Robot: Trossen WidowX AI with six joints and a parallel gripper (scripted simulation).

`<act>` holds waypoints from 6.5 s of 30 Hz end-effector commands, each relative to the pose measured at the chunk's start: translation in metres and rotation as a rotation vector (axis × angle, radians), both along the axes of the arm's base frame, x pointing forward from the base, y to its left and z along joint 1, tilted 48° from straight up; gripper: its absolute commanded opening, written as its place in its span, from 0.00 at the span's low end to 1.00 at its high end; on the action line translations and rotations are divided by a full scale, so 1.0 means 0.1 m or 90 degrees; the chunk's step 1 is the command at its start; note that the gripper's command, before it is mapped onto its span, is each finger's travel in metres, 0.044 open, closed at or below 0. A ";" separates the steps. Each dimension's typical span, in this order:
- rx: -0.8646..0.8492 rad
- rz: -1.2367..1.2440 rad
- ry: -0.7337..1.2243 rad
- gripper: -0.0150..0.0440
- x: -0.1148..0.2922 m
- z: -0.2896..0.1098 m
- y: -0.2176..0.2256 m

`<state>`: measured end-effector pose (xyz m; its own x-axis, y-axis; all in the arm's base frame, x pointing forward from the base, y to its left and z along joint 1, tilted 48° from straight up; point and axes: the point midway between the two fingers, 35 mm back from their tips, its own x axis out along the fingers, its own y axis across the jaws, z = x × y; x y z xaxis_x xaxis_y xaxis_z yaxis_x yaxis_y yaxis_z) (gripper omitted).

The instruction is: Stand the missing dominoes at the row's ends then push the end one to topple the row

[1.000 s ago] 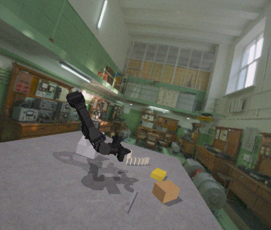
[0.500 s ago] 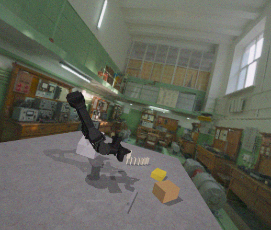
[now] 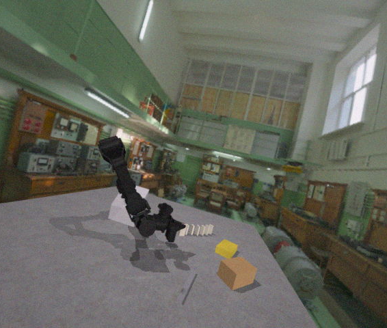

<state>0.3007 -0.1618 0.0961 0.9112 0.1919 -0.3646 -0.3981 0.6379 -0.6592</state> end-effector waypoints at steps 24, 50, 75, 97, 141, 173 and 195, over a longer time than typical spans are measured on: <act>0.005 0.000 -0.002 0.30 -0.07 -0.46 -0.43; 0.005 -0.004 -0.001 1.00 -0.02 -0.12 -0.07; 0.401 -1.072 0.332 1.00 0.39 -0.23 0.33; 0.335 -1.287 0.066 1.00 0.29 0.06 0.29; 0.333 -1.287 0.063 0.44 0.21 -0.47 -0.31; -0.239 -0.805 0.541 0.44 0.11 -0.49 1.57; -0.376 -0.646 0.633 0.44 0.00 -0.95 1.52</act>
